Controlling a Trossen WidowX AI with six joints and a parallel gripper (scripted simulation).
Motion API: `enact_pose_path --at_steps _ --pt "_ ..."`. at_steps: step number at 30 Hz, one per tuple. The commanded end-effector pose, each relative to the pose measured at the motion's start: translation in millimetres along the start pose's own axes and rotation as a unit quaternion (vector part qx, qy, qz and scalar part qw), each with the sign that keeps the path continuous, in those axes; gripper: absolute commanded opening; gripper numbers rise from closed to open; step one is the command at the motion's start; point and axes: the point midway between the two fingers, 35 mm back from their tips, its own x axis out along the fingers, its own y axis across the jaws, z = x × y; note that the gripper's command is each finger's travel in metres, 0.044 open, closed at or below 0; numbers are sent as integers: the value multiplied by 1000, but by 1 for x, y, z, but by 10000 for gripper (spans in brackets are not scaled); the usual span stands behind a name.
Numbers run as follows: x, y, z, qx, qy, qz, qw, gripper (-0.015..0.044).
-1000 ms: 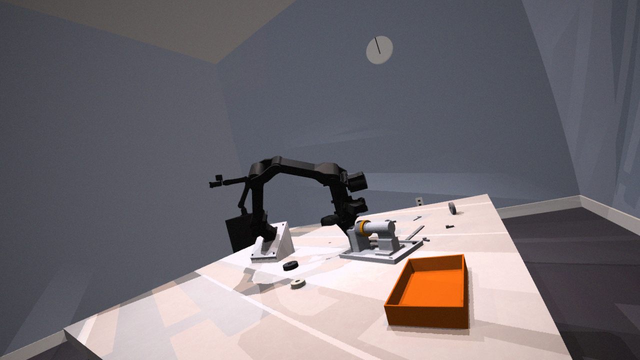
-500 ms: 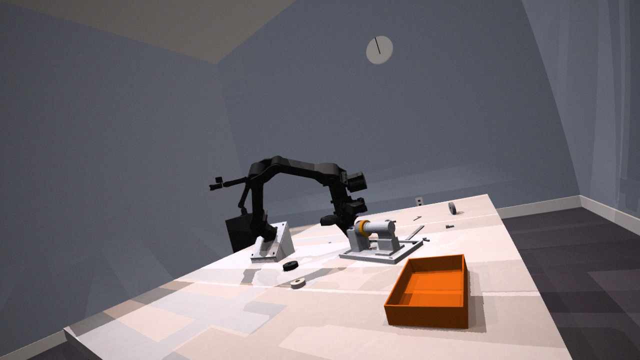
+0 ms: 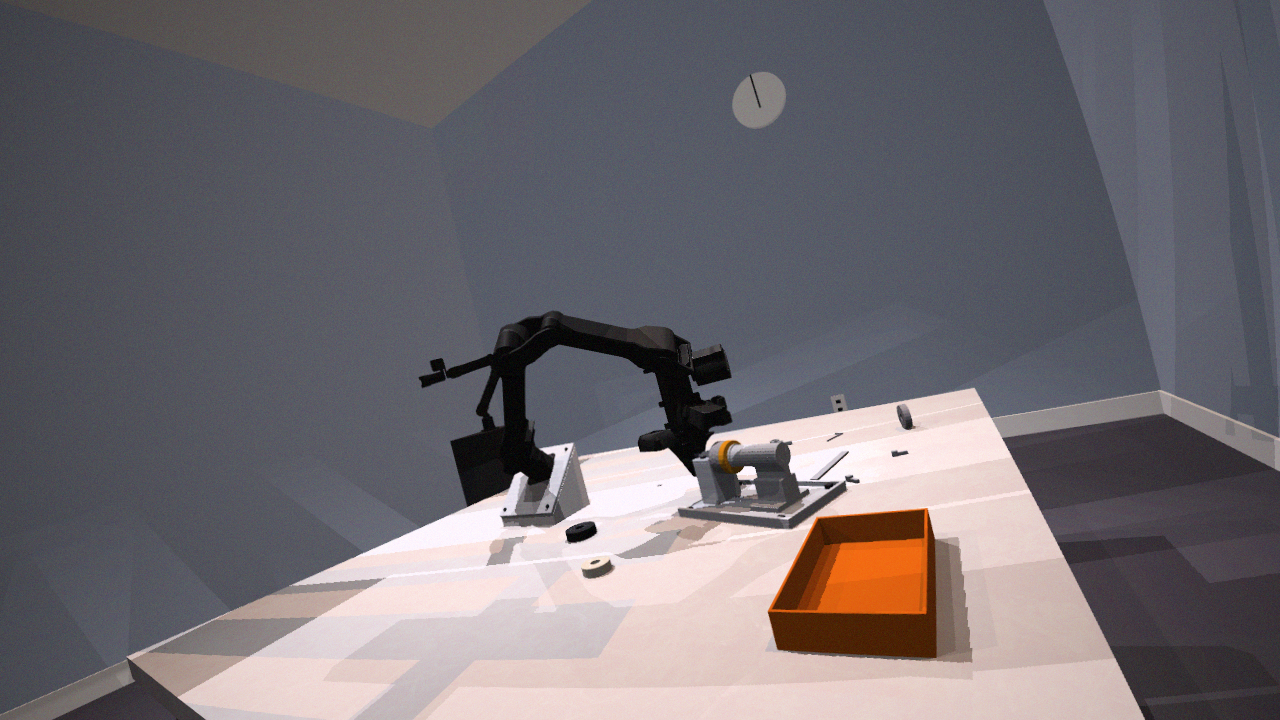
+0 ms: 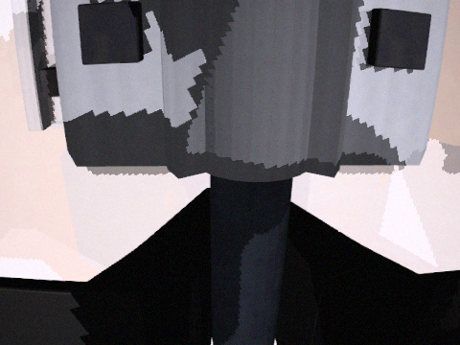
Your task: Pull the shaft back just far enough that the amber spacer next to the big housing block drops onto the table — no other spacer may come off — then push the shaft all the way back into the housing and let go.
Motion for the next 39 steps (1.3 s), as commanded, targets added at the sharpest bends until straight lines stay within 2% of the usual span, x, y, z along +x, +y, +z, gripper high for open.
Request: enact_pose_path --at_steps 1,39 --pt "0 0 -5 -1 1 0 1000 0" --pt "0 0 -10 -1 2 0 1000 0"
